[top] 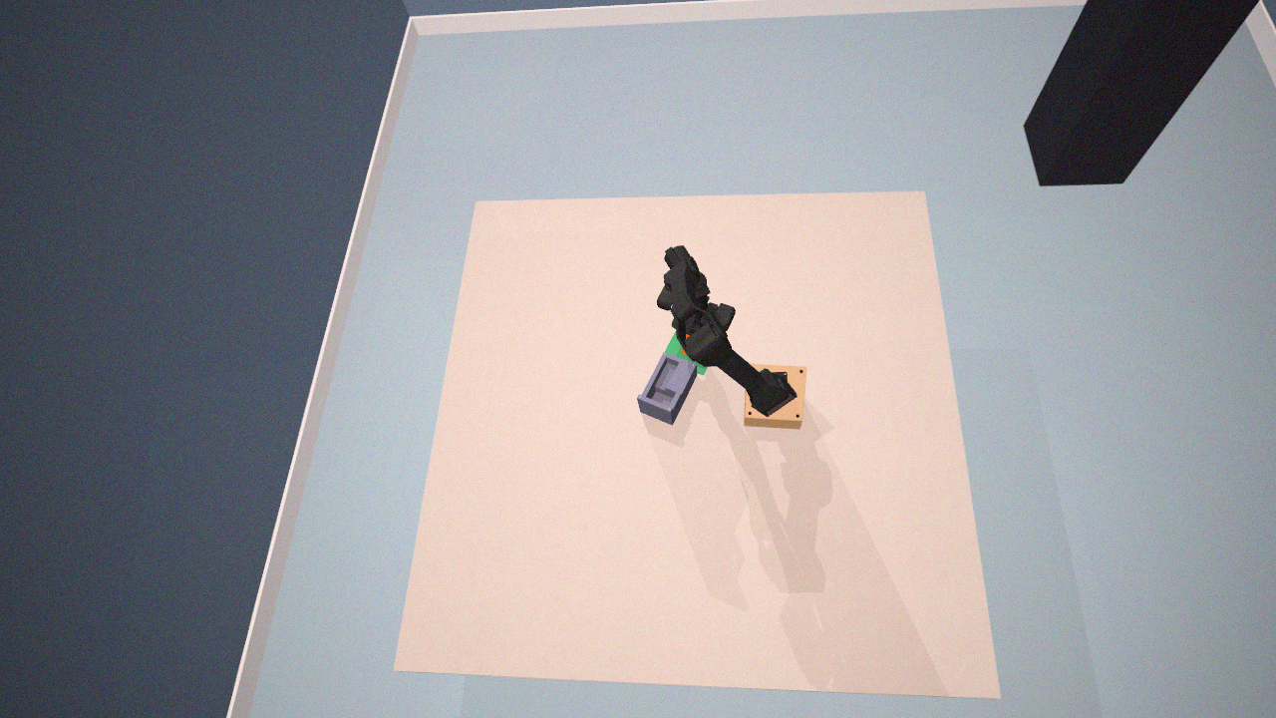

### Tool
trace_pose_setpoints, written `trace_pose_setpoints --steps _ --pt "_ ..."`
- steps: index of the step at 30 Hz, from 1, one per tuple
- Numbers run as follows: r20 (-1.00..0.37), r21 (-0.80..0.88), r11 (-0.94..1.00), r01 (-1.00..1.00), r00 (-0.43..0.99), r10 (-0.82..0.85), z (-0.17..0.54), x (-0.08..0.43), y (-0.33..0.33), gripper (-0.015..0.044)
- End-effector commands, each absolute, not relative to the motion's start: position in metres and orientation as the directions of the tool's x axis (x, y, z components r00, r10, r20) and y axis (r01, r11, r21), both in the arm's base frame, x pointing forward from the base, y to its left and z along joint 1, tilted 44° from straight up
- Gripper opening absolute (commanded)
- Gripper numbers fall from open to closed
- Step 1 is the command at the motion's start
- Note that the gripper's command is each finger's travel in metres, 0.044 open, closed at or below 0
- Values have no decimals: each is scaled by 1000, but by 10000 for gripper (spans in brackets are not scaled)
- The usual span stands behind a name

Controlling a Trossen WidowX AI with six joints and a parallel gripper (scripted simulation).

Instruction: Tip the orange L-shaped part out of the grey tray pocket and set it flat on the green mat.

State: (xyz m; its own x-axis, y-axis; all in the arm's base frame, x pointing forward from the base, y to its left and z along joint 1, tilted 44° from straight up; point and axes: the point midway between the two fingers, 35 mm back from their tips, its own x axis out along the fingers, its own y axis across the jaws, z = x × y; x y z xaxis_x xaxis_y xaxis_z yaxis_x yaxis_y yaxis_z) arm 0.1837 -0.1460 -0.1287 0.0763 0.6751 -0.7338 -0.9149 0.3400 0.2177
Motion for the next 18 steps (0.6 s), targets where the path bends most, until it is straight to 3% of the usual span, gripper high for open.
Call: trace_pose_setpoints --steps 1,8,18 --pt "-732 221 345 -912 79 677 -129 184 -145 0" --pt "-733 218 340 -915 76 676 -129 184 -146 0" --pt "-734 218 340 -915 76 675 -127 184 -148 263"
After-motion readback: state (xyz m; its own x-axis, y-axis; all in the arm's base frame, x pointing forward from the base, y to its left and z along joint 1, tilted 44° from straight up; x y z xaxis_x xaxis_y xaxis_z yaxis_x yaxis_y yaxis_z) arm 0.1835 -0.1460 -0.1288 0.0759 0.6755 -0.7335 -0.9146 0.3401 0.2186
